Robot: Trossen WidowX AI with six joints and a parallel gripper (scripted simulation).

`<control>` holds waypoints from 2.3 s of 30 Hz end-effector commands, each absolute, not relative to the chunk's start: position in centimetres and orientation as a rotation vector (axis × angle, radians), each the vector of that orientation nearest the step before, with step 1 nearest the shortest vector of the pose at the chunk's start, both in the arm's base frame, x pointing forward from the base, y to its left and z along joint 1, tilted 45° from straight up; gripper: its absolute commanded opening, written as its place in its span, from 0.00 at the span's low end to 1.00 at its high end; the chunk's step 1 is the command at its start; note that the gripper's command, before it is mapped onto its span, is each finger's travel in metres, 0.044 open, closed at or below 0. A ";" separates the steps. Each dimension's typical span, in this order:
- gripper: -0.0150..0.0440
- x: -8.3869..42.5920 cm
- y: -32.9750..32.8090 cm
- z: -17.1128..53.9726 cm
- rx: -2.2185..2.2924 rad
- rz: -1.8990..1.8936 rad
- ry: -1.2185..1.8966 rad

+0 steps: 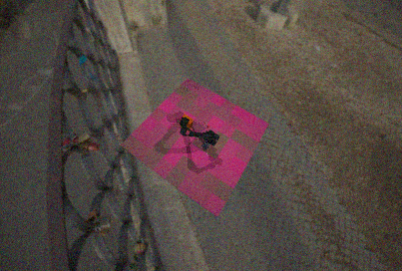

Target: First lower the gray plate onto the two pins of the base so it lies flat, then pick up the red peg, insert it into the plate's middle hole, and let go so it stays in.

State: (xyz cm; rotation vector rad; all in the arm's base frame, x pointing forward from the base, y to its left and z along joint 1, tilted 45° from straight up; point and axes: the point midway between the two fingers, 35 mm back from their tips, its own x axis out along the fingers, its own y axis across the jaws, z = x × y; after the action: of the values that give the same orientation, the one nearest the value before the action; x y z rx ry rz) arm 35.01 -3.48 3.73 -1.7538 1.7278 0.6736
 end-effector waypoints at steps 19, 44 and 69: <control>0.25 34.9 -5.8 1.6 -1.755 0.679 1.741; 0.30 35.0 -6.2 1.2 -1.756 0.673 1.730; 1.00 35.4 -0.5 6.3 -1.750 0.686 1.730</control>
State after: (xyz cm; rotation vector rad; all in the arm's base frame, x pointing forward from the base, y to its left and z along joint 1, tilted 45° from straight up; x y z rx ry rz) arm 34.88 -3.74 3.52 -1.7405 1.7620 0.6970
